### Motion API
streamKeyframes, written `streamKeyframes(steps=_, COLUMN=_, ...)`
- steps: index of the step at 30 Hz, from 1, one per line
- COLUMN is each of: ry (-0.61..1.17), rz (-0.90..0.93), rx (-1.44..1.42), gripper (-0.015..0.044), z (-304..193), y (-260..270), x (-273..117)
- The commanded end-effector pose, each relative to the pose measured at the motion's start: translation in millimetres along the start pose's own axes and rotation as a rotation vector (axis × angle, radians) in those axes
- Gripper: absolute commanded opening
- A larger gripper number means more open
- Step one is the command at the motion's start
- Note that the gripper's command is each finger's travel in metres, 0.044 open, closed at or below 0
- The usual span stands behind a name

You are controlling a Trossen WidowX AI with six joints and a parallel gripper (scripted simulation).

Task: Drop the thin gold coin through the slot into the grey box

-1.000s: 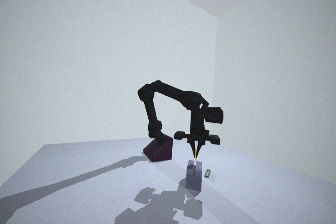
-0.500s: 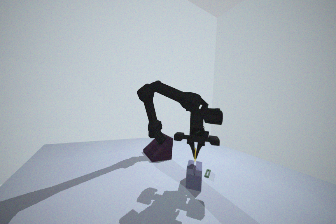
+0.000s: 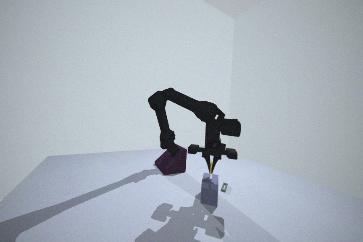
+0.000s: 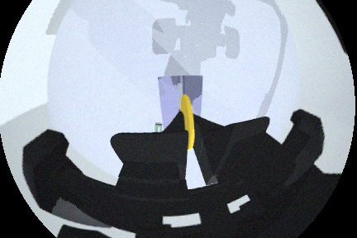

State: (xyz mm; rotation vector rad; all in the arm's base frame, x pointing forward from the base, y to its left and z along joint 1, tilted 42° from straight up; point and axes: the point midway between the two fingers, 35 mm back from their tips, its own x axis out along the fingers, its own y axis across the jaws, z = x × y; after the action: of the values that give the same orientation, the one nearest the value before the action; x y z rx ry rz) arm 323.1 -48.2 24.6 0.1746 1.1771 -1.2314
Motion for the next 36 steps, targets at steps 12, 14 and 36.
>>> streamKeyframes(steps=12, ry=-0.003, rz=-0.006, rx=-0.008, gripper=0.0000, z=-1.0, y=-1.8, x=7.0)
streamKeyframes(steps=14, ry=0.000, rz=0.000, rx=-0.001, gripper=0.0026, z=-0.4, y=-0.6, x=5.1)
streamKeyframes(steps=36, ry=0.000, rz=0.000, rx=-0.002, gripper=0.0371, z=-0.8, y=-0.3, x=-15.0)
